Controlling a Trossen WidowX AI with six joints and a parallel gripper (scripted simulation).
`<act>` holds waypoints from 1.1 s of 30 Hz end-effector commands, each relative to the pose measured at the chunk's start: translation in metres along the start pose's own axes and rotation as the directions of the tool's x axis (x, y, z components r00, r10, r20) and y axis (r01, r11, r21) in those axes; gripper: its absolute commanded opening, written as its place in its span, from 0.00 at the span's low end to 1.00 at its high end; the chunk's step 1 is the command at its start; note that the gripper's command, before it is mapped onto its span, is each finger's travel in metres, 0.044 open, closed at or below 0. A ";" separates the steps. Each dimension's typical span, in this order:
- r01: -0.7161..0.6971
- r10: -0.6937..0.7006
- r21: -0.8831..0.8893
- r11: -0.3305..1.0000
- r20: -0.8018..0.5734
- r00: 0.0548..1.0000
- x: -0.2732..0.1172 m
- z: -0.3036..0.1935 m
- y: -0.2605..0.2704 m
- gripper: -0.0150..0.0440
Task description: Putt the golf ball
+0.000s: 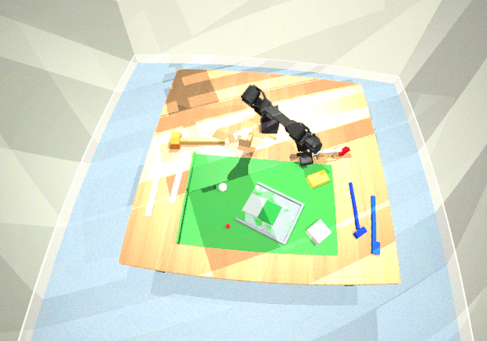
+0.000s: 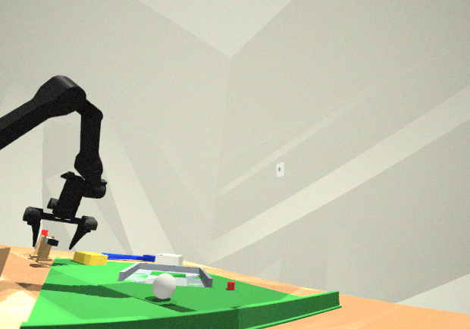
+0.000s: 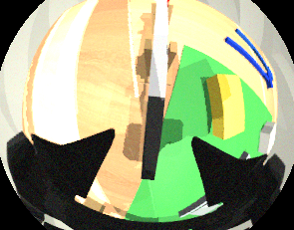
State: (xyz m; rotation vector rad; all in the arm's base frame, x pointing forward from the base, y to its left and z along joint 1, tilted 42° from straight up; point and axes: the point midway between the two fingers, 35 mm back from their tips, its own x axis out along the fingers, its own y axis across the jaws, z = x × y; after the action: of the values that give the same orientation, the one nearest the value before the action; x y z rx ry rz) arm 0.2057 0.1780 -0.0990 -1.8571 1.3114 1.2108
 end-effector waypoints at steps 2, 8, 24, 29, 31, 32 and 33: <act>-0.008 0.008 -0.008 1.000 -0.011 1.000 0.010 -0.003 0.003 1.00; -0.008 0.008 -0.008 1.000 -0.011 1.000 0.017 -0.005 0.003 1.00; -0.004 0.004 0.000 1.000 -0.003 1.000 0.013 -0.004 0.001 0.38; -0.004 0.004 0.000 1.000 -0.003 1.000 0.013 -0.004 0.001 0.32; -0.004 0.004 0.000 1.000 -0.003 1.000 0.013 -0.004 0.001 0.30; -0.004 0.004 0.000 1.000 -0.003 1.000 0.013 -0.004 0.001 0.29; -0.004 0.004 0.000 1.000 -0.003 1.000 0.012 -0.004 0.001 0.25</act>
State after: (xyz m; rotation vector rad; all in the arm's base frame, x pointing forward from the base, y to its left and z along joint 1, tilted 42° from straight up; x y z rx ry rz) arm 0.2071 0.1680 -0.1092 -1.8578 1.3198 1.2127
